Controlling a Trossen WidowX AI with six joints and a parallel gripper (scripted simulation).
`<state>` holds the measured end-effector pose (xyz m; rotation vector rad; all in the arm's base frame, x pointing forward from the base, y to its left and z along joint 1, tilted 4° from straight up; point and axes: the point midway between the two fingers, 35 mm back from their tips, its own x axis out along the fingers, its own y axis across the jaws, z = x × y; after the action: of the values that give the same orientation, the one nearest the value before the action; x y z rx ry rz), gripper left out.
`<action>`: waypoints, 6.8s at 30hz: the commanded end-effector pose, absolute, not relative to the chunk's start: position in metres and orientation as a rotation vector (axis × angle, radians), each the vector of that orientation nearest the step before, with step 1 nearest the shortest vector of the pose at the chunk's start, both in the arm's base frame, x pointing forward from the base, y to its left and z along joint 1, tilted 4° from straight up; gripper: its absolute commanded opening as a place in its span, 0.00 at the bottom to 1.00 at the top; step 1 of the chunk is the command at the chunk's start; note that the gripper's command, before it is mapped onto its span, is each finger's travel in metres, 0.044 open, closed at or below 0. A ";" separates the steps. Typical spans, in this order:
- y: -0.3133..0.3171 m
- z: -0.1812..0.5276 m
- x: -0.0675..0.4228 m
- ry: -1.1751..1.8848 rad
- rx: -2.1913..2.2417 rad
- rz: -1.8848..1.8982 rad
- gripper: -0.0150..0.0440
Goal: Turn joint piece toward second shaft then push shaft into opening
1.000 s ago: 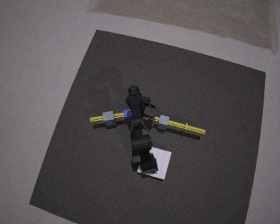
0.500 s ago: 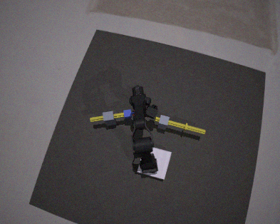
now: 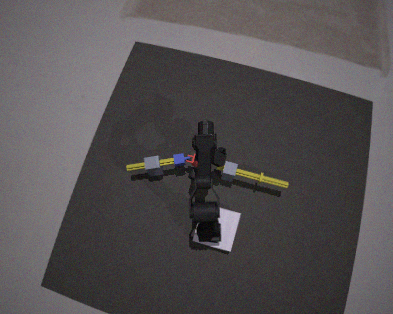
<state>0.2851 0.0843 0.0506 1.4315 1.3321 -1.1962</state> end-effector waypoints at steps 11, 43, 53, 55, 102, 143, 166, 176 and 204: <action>0.085 0.086 0.293 1.449 1.133 -0.887 1.00; 0.081 0.183 0.289 1.592 0.216 -0.096 1.00; 0.080 0.190 0.287 1.593 0.144 -0.036 1.00; 0.081 0.187 0.287 1.600 0.160 -0.048 1.00; -0.005 0.126 0.278 1.573 1.642 -0.913 1.00; -0.124 0.114 0.282 1.518 0.927 -0.455 1.00; -0.231 0.113 0.253 1.591 0.167 -0.084 1.00; -0.238 0.112 0.250 1.599 0.140 -0.078 1.00; -0.238 0.068 0.250 1.462 0.882 -0.859 1.00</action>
<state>0.2512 -0.2391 0.0772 0.7910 1.4837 -0.7603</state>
